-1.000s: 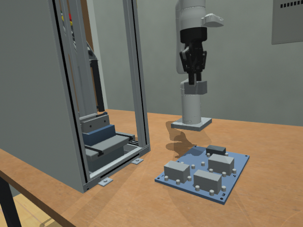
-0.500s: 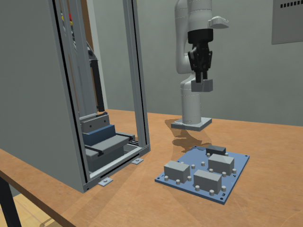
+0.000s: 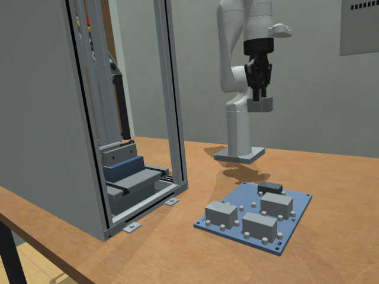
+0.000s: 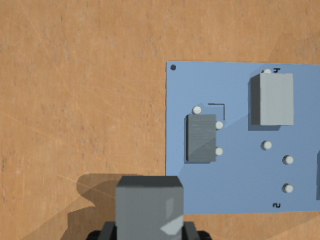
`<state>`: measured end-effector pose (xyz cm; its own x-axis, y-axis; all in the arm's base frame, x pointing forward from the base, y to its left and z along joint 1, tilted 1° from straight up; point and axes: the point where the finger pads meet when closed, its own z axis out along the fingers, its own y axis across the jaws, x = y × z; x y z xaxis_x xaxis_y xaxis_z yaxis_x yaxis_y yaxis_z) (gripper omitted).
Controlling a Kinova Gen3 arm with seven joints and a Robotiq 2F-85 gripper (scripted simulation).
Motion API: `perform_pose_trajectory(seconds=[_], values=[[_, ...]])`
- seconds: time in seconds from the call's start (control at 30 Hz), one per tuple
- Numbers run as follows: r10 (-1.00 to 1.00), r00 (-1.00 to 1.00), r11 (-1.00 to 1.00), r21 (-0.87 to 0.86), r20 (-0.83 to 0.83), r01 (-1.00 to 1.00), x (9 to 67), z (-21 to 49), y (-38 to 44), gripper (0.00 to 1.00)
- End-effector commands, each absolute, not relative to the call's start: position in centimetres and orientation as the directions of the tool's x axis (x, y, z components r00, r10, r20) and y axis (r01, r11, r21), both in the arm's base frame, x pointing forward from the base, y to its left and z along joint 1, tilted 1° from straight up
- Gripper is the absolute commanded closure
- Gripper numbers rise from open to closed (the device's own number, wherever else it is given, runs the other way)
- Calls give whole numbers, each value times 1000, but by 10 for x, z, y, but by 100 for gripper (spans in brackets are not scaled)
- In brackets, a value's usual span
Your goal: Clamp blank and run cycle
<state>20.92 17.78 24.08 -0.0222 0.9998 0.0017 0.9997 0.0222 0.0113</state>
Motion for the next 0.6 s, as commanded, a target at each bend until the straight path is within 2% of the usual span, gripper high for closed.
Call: perform_pose_trajectory(seconds=[0.0, 0.57], values=[[1000, -22, 22, 12, 3, 1000, 209, 241, 178, 90], [1000, -22, 22, 12, 3, 1000, 193, 241, 178, 90]])
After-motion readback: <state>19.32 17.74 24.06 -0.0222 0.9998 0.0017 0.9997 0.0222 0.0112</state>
